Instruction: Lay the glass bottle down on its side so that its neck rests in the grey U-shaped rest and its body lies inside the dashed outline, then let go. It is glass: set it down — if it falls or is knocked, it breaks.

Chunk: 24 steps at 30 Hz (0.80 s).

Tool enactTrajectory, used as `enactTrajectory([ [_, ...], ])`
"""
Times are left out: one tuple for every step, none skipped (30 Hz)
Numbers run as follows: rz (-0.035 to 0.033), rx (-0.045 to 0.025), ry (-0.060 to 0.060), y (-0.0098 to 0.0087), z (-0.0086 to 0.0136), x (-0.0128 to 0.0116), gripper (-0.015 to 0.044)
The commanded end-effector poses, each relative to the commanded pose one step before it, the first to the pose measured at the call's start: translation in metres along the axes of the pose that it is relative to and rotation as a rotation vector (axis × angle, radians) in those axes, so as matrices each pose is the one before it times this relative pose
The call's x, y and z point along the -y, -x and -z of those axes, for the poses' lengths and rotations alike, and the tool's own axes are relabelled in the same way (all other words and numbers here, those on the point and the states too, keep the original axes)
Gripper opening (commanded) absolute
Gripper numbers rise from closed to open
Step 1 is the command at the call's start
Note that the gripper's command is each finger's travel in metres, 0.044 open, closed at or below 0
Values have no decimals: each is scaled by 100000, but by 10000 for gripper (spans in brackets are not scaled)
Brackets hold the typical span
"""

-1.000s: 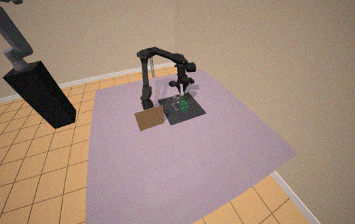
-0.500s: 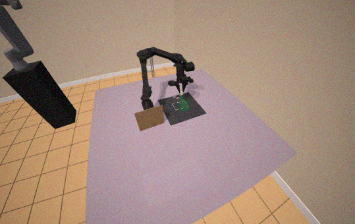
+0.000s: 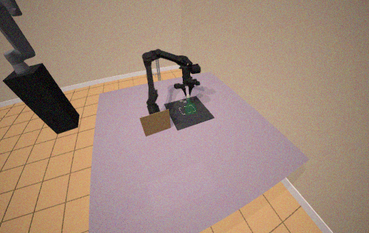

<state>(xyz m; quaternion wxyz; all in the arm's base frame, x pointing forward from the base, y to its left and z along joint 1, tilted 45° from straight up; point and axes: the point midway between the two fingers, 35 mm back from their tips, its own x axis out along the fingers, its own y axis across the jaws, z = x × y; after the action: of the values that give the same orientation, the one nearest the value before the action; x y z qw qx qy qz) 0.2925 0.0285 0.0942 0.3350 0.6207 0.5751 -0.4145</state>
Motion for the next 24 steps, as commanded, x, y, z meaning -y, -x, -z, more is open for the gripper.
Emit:
enactTrajectory([
  [94,-964,371,-74,983,83,112],
  [-27,218,-90,-8,112,7,112],
  [-27,215,-91,-9,115,8,112],
  [-27,210,-91,-10,117,8,112],
  [-27,208,-91,-10,118,8,112],
  [-27,205,-91,-11,121,8,112],
  [-28,201,-91,-12,123,8,112],
  [-30,198,-90,-13,124,8,112],
  [-30,195,-89,-14,127,9,112],
  [-31,190,-89,-15,129,9,112],
  [-32,186,-88,-16,132,9,112],
  [-33,181,-87,-17,134,9,112],
  [-33,176,-86,-18,134,10,112],
  [-34,171,-85,-19,133,10,112],
  [-35,165,-84,-20,133,10,112],
  [-36,160,-83,-22,132,10,112],
  [-36,154,-81,-23,132,10,112],
  [-37,146,-79,-24,131,10,112],
  [-38,140,-77,-25,131,10,112],
  [-39,135,-75,-26,130,11,112],
  [-39,127,-73,-27,130,11,112],
  [-40,120,-70,-28,129,11,112],
  [-41,114,-68,-29,129,11,112],
  [-41,107,-66,-30,128,11,112],
])
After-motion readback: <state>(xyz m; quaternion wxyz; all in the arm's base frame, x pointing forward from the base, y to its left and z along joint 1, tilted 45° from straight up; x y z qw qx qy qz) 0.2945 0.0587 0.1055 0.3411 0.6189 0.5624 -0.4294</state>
